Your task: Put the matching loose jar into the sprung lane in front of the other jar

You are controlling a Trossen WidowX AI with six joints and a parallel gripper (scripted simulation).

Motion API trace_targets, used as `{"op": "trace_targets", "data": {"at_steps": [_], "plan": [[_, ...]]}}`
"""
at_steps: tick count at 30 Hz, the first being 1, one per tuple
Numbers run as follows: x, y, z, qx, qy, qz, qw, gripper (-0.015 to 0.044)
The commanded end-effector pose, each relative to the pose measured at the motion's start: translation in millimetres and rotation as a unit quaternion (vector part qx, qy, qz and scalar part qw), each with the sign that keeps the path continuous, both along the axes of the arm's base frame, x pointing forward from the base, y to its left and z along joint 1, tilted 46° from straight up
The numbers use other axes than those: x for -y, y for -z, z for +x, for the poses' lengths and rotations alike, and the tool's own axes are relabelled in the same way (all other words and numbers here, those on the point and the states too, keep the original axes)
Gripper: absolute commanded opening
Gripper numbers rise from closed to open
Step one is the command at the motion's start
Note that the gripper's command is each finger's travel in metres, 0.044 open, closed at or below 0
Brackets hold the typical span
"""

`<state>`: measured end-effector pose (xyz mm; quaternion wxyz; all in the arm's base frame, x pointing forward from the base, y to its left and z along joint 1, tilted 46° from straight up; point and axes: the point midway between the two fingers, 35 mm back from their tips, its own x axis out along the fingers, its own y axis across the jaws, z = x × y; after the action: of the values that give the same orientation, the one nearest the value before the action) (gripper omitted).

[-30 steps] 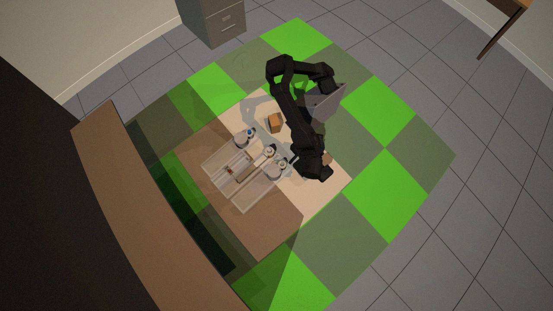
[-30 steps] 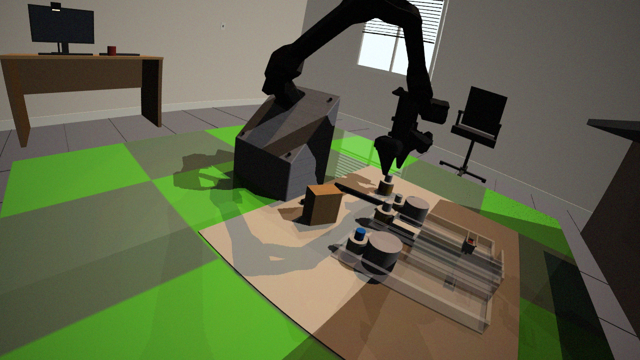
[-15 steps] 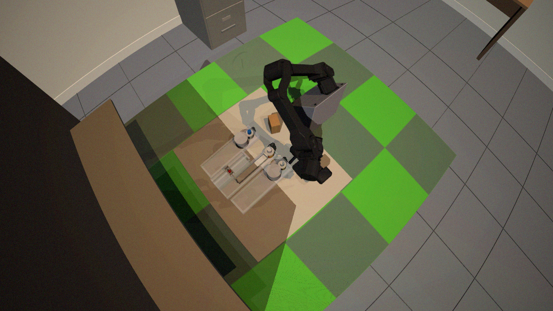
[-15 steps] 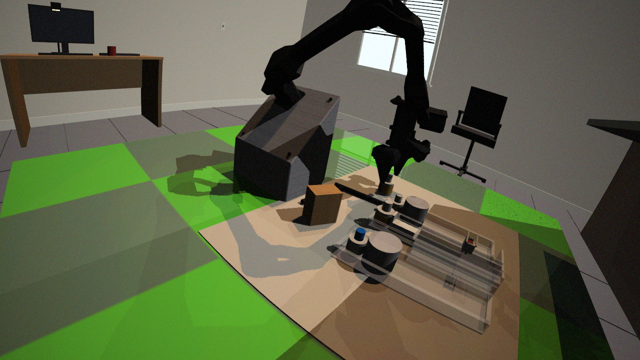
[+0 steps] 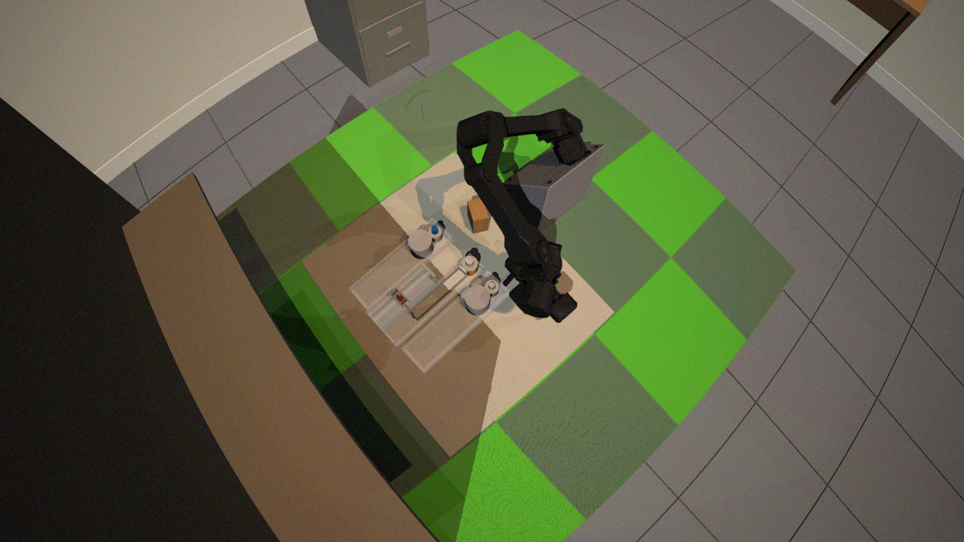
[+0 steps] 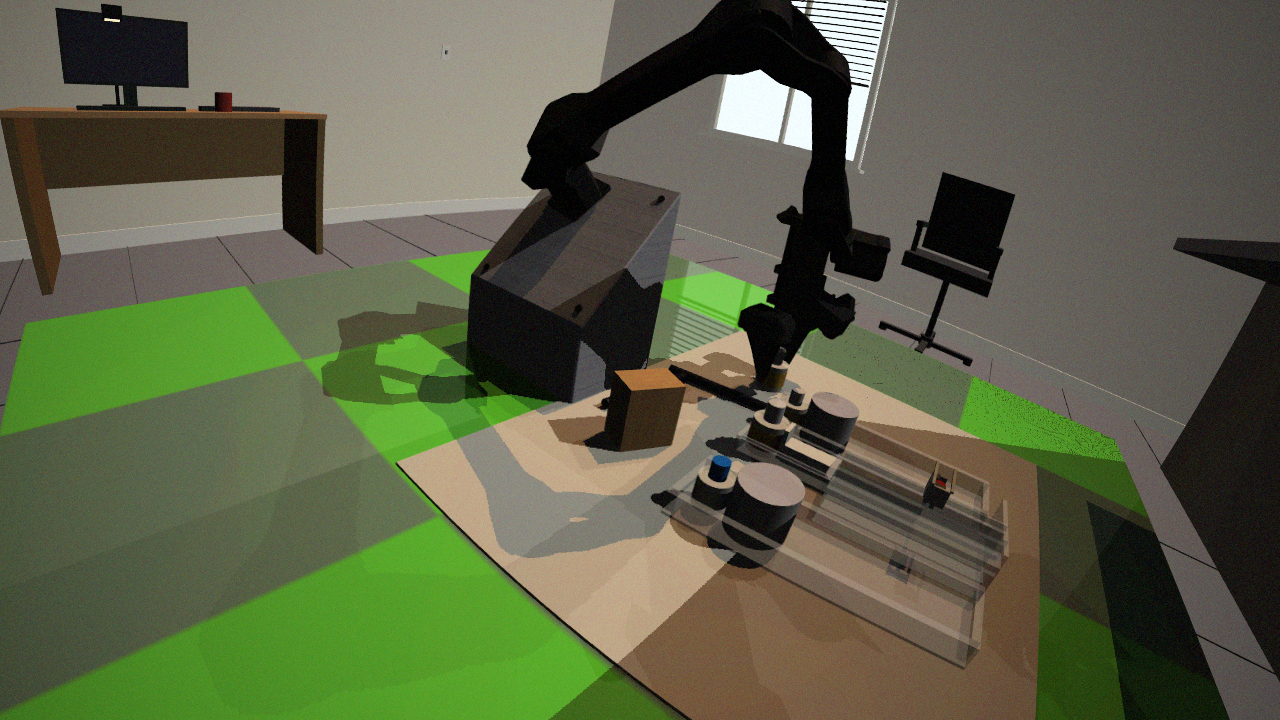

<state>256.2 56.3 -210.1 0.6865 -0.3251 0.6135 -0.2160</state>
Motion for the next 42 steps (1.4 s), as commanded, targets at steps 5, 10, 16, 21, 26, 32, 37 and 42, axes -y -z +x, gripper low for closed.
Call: {"op": "trace_targets", "data": {"at_steps": [5,10,16,21,26,32,37,42], "plan": [[2.1,0.5,-0.7,-0.002,-0.003,-0.004,1.0,0.0204],[2.1,0.5,-0.7,-0.002,-0.003,-0.004,1.0,0.0151],[-6.9,-6.7,-0.9,-0.002,-0.003,-0.002,1.0,0.0032],[-36.3,-33.0,-4.7,-0.003,-0.004,0.001,1.0,0.0],[-63.8,-62.5,-13.6,-0.003,-0.003,0.0,1.0,0.0],[-70.8,-72.3,-16.6,-0.003,-0.003,-0.001,1.0,0.0],[-53.5,-83.8,-2.2,-0.009,-0.008,0.005,1.0,0.0],[-31.1,-97.5,11.9,-0.013,-0.014,0.009,1.0,0.0]]}}
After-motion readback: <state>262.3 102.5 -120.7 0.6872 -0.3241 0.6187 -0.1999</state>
